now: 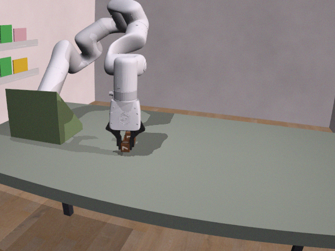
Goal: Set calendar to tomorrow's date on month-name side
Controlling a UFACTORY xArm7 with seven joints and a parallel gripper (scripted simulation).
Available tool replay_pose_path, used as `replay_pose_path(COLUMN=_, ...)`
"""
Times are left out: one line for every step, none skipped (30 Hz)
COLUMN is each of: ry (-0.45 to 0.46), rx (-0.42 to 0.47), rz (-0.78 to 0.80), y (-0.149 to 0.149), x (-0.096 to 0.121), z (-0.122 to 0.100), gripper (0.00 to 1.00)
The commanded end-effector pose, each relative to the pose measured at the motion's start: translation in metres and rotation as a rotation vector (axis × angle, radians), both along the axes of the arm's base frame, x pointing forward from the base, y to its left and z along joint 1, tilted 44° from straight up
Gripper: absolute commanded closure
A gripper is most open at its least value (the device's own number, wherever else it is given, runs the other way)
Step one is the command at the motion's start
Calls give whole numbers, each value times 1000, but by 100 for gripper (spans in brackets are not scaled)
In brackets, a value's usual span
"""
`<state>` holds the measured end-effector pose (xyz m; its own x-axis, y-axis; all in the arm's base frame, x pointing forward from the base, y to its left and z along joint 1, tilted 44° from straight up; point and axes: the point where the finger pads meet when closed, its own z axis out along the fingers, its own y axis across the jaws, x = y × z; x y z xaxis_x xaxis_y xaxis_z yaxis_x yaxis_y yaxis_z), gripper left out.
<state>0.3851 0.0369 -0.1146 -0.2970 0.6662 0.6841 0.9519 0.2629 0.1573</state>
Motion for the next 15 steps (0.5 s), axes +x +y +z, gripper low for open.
replay_pose_path(ry=-4, rx=-3, rz=-3, y=-25, x=4, z=24, gripper=73)
replay_pose_path(ry=-4, rx=-3, rz=-3, y=-30, x=5, z=29, gripper=73)
replay_pose_path(ry=-4, rx=-3, rz=-3, y=-35, x=5, z=35, gripper=73)
replay_pose_path(ry=-4, rx=-3, rz=-3, y=-40, x=6, z=40, gripper=73)
replay_pose_path(ry=-4, rx=-3, rz=-3, y=-45, x=6, z=45, gripper=73)
replay_pose_path(ry=-4, rx=-3, rz=-3, y=-45, x=6, z=45, gripper=73)
replay_pose_path(ry=-4, rx=-3, rz=-3, y=-45, x=6, z=45, gripper=73)
replay_pose_path(ry=-4, rx=-3, rz=-3, y=-49, x=6, z=49, gripper=73)
replay_pose_path(ry=-4, rx=-3, rz=-3, y=-53, x=7, z=52, gripper=73)
replay_pose_path(ry=-4, rx=-3, rz=-3, y=-55, x=7, z=55, gripper=73)
replay_pose_path(ry=-4, rx=-3, rz=-3, y=-57, x=7, z=57, gripper=73)
replay_pose_path(ry=-4, rx=-3, rz=-3, y=-59, x=7, z=59, gripper=73)
replay_pose_path(ry=-4, rx=-3, rz=-3, y=-60, x=7, z=60, gripper=73)
replay_pose_path(ry=-4, rx=-3, rz=-3, y=-60, x=8, z=60, gripper=73)
replay_pose_path(ry=-4, rx=-3, rz=-3, y=-60, x=8, z=60, gripper=73)
